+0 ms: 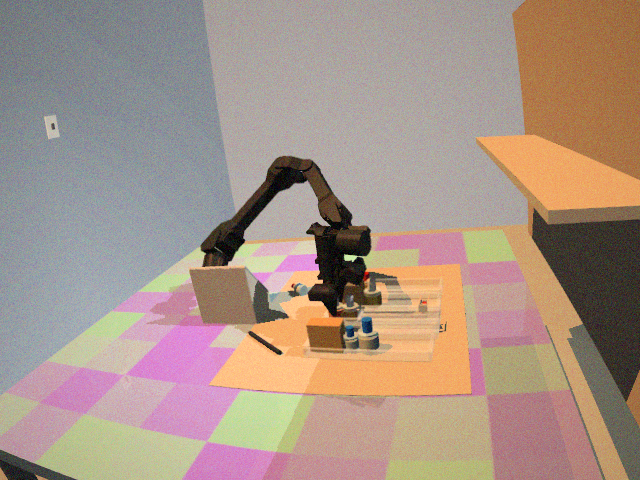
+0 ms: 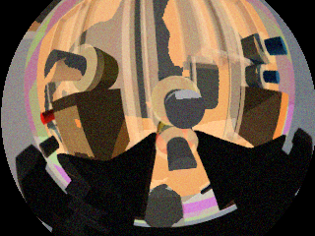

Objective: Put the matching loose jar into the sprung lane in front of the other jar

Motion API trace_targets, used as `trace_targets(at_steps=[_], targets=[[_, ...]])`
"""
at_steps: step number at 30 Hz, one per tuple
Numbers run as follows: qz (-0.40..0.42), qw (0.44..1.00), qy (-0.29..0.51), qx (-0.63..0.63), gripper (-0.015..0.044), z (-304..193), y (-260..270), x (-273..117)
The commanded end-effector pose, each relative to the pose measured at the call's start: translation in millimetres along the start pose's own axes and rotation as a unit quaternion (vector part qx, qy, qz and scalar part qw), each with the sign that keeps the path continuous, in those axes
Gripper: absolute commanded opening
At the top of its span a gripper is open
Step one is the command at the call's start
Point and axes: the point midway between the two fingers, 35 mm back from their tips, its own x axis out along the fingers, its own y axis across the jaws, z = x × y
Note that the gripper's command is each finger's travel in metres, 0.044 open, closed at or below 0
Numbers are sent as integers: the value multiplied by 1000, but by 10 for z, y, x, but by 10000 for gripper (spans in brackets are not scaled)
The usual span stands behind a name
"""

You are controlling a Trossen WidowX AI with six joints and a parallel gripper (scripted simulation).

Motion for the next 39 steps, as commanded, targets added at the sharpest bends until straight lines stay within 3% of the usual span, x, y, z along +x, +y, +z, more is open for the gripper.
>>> trace_targets(at_steps=[1, 39], targets=[[4, 1000, -4, -7, 0, 17, 38, 0], [4, 1000, -4, -6, 0, -58, 21, 2]])
